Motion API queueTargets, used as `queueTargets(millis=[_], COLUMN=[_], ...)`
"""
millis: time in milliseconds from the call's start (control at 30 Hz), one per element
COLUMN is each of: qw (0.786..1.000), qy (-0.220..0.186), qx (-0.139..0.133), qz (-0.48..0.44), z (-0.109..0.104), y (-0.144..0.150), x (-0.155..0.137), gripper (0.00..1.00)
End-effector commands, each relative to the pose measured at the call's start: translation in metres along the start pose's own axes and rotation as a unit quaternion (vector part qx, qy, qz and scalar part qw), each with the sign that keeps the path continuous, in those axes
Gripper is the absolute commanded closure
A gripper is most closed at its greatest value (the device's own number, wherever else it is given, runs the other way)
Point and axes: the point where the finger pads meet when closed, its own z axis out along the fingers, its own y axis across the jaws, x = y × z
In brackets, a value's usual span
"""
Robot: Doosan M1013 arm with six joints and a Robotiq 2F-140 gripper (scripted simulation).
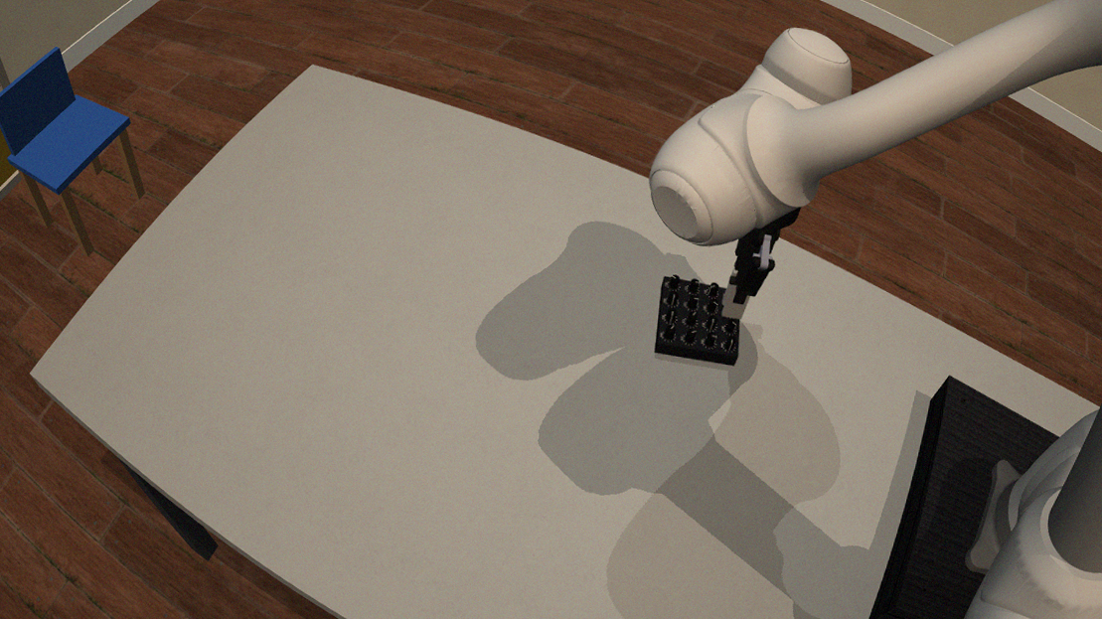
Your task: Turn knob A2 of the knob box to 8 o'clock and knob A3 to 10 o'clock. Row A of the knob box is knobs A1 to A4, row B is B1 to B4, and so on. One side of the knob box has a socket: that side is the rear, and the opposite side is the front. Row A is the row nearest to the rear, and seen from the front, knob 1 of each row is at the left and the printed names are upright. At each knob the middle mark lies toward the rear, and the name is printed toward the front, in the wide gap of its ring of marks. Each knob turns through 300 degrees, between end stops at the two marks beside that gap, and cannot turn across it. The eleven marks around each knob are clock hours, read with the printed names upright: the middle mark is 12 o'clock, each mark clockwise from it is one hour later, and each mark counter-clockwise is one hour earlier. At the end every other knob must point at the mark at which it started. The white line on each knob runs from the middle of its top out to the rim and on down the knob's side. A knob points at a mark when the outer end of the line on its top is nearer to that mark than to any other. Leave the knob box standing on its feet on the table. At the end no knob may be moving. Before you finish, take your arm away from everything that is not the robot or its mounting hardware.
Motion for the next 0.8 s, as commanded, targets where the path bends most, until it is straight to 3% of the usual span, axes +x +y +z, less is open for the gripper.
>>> queueTargets(millis=[0,767], qw=[1.0,1.0], qy=[0.0,0.0], qx=[0.0,0.0], qz=[-0.005,-0.011], z=[-0.0001,-0.0001], y=[0.0,0.0], x=[0.0,0.0], gripper=[0.95,0.95])
